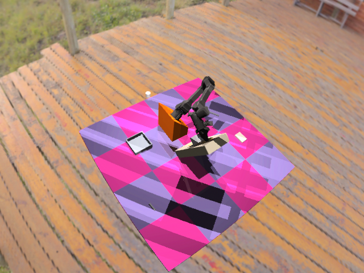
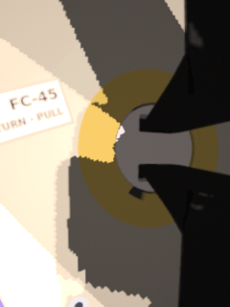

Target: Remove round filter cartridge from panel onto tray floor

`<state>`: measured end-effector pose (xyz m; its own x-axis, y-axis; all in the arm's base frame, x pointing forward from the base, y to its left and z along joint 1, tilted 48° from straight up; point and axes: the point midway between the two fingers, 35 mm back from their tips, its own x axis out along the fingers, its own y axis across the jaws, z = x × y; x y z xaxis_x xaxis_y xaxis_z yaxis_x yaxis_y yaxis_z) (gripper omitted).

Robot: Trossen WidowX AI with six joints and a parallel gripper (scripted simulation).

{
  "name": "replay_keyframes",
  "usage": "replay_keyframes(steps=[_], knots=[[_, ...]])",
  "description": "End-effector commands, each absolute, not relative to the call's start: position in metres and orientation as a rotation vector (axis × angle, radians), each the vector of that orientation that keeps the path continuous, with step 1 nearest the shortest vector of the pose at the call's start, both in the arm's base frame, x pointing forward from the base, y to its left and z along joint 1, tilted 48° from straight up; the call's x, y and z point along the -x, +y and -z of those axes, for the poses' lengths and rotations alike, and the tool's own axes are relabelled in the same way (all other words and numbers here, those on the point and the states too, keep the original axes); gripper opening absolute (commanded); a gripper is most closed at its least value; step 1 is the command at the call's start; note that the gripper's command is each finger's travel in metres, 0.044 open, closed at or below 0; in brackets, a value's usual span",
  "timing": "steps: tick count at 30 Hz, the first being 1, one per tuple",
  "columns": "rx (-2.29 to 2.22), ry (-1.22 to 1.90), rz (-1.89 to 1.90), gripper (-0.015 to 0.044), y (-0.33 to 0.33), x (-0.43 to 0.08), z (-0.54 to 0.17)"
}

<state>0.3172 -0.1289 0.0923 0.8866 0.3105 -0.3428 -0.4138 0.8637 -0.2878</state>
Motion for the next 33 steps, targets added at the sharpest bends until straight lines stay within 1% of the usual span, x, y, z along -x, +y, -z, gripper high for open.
replay_keyframes(steps=[1, 14, 19, 33], knots=[[0.226, 0.326, -0.362, 0.0, -0.127, -0.32, -0.091], [-0.21, 0.397, -0.281, 0.0, -0.127, -0.32, -0.091], [-0.169, 0.394, -0.289, 0.0, -0.128, -0.318, -0.091], [-0.118, 0.402, -0.302, 0.0, -0.148, -0.269, -0.107]])
